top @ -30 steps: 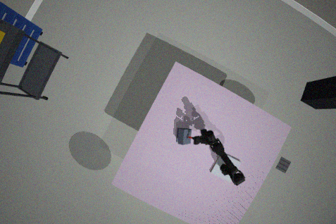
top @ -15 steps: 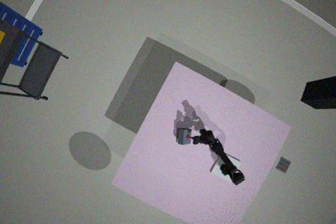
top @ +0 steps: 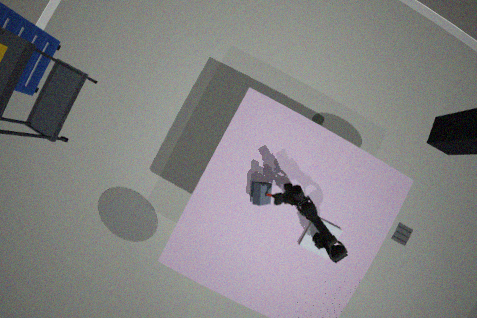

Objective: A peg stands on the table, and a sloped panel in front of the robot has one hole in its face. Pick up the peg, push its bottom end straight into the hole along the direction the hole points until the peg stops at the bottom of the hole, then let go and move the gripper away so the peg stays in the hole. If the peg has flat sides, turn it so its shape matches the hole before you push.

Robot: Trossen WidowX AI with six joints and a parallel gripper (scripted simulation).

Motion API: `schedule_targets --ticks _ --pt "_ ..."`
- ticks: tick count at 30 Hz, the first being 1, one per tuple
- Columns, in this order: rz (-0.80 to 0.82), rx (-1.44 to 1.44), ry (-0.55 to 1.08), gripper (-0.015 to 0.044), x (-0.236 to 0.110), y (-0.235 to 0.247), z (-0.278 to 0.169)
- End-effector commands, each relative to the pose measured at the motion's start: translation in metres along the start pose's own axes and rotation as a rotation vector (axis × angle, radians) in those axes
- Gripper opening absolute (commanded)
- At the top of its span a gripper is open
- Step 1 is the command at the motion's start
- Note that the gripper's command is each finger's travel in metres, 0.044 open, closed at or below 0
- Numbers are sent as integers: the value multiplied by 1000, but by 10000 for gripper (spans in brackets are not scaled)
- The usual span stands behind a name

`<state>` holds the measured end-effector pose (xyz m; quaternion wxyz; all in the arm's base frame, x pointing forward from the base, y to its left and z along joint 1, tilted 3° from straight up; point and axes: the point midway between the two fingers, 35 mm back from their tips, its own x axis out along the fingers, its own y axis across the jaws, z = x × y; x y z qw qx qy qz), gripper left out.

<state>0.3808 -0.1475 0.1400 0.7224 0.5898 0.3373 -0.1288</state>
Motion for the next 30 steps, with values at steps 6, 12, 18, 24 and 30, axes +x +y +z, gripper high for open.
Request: schedule_targets --ticks 6,12,18,24,30 --pt "-1 1 1 0 2 -2 -1" --pt "-1 1 1 0 5 -2 -1" --pt "-1 1 1 0 7 -2 0" --pt "-1 1 1 0 10 -2 0" --pt "0 1 1 0 12 -2 0"
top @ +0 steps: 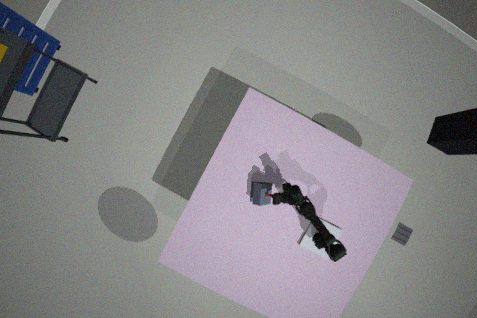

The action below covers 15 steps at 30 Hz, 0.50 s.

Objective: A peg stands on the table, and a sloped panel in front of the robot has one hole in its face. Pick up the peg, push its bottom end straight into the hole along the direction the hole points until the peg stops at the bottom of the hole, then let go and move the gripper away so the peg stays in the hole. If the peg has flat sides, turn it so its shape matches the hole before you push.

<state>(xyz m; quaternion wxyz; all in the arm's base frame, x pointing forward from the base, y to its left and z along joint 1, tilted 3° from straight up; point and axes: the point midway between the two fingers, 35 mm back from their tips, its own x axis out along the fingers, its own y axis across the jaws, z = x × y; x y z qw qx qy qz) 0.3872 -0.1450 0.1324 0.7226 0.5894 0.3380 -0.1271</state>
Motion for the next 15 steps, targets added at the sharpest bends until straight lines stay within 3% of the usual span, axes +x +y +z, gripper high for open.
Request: schedule_targets --ticks 1,15 --pt "-2 3 -2 0 3 0 1" --pt "-1 3 -2 0 11 0 1"
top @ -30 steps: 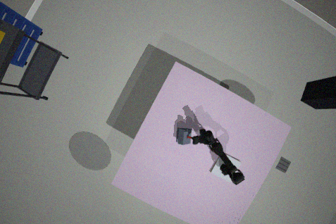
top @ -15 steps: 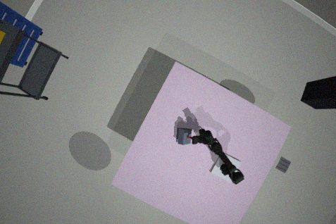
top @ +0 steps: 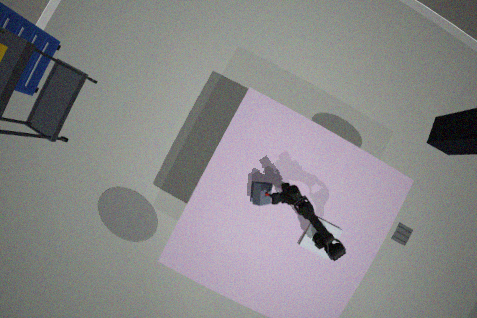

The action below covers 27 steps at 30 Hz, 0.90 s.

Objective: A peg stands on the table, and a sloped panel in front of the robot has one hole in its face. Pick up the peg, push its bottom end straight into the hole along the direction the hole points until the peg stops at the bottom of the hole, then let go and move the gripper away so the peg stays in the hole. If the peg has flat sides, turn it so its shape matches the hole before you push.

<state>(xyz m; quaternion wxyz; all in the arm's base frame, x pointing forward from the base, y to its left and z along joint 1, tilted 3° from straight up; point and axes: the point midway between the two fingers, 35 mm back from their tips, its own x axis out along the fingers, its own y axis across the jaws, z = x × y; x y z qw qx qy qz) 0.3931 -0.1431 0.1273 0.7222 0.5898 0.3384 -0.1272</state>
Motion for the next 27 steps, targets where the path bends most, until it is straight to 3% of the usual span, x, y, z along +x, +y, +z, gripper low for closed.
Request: schedule_targets --ticks 1,27 --pt "-1 2 -3 0 3 0 2" --pt "0 2 -3 0 16 0 2"
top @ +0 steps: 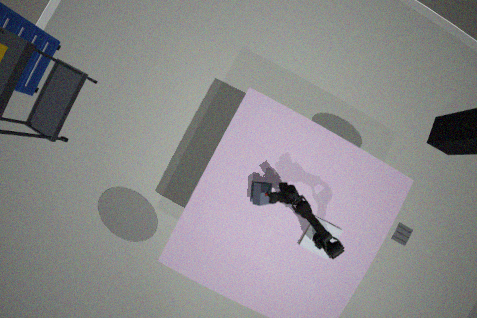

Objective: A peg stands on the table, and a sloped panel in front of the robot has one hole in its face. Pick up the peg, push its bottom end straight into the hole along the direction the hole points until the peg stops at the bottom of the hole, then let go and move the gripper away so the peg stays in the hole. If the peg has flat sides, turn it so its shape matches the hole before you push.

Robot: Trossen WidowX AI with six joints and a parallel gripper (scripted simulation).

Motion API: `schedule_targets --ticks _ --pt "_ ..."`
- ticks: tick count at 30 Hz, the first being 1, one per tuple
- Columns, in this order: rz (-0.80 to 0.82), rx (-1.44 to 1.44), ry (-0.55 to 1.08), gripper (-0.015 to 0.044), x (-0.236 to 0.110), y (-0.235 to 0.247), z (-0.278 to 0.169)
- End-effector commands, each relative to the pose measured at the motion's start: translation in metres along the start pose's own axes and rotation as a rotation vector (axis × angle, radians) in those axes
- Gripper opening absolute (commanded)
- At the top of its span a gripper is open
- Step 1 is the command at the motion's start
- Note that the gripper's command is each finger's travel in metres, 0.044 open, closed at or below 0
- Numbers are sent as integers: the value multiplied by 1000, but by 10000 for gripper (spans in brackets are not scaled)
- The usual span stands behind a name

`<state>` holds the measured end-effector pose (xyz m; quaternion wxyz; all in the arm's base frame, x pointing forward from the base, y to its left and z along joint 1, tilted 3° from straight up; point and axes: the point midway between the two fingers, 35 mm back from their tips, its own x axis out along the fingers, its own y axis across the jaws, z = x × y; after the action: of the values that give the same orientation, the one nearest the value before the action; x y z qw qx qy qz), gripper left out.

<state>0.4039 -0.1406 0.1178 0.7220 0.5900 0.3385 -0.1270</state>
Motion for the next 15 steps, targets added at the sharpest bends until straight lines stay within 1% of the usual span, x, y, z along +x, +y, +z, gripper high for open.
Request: schedule_targets --ticks 1,9,15 --pt "0 2 -3 0 1 0 1" --pt "0 0 0 0 0 0 0" --pt "0 0 0 157 0 0 0"
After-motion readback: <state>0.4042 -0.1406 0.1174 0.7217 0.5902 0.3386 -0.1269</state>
